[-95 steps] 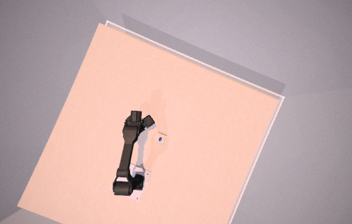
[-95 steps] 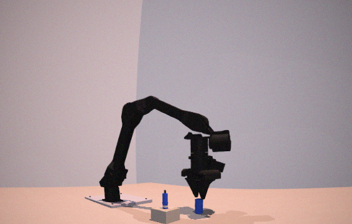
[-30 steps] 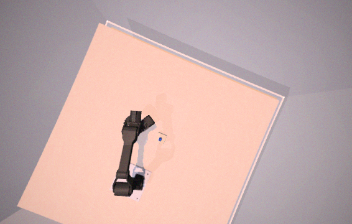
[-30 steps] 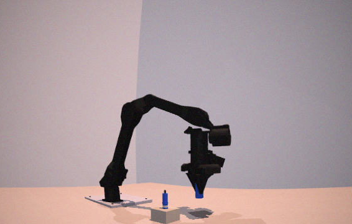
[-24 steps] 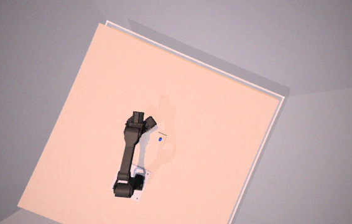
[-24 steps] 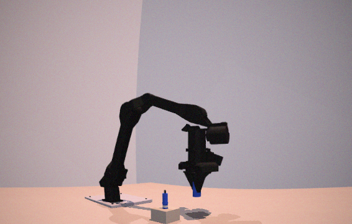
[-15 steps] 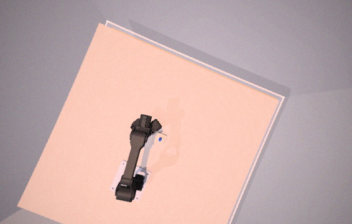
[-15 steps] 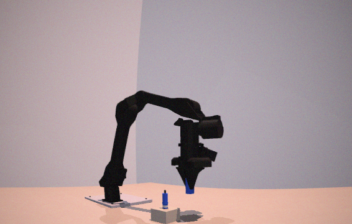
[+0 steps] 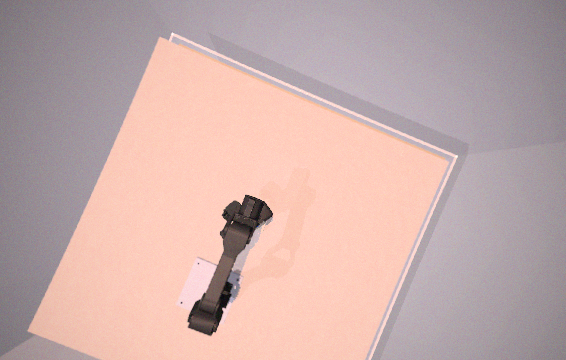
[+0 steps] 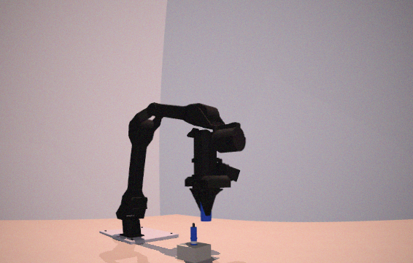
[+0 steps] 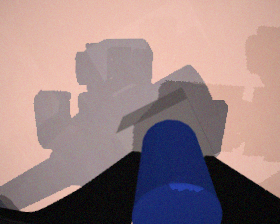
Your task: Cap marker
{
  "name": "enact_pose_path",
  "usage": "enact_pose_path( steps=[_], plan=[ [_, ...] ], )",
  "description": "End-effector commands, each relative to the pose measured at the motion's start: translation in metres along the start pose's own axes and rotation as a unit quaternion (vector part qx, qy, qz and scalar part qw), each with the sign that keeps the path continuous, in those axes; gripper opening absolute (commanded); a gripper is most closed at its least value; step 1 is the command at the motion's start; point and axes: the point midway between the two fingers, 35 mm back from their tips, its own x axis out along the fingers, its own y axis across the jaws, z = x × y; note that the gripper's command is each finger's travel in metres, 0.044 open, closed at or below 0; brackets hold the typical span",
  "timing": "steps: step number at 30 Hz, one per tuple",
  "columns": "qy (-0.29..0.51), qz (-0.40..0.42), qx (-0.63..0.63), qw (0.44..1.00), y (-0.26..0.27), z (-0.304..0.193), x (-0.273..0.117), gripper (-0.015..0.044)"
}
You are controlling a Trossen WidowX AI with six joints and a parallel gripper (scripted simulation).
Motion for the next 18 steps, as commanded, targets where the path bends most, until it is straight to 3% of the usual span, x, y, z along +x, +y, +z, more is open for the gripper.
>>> enact_pose_path(
  steps=[1,18],
  plan=[
    [0.001,-0.001,-0.002,1.000,-0.002,-0.015,-0.007,0.0000],
    [0.003,0.000,-0.006,1.000,-0.005,-0.035,-0.009,0.0000]
  ],
)
